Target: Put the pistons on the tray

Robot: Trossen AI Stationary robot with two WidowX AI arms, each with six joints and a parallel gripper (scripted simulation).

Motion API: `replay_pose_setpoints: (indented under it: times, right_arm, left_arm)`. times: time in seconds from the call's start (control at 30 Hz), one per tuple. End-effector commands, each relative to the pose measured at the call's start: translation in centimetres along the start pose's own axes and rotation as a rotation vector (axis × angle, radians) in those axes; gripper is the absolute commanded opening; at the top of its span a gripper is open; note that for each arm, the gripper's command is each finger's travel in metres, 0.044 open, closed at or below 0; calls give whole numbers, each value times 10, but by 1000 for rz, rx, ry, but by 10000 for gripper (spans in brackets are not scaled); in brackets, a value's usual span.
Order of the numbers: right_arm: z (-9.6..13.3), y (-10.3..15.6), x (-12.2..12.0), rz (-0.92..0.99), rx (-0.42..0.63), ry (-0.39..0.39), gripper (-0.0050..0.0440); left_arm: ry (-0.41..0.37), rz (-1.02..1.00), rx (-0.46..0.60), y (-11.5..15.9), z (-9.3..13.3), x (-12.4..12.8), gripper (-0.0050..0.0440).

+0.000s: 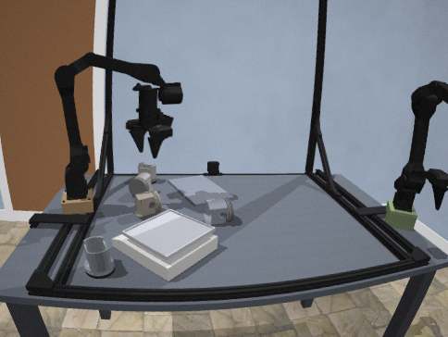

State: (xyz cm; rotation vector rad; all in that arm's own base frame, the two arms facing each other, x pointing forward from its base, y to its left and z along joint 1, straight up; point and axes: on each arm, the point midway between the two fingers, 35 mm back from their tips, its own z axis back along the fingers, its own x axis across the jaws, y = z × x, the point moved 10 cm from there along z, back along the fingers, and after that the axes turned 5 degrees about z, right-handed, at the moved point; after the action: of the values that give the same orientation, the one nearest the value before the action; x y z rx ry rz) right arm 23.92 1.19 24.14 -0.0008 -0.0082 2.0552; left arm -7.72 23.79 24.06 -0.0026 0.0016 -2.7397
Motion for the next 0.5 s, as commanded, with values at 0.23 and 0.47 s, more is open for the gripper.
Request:
replay_pose_setpoints:
  times: [0.23,0.47]
  right_arm:
    - [-1,-37,40,209,3,0,378]
    - [-1,-53,58,209,3,0,378]
  left_arm:
    - [2,-1,1,0,0,0,440]
    - [2,-1,1,0,0,0,440]
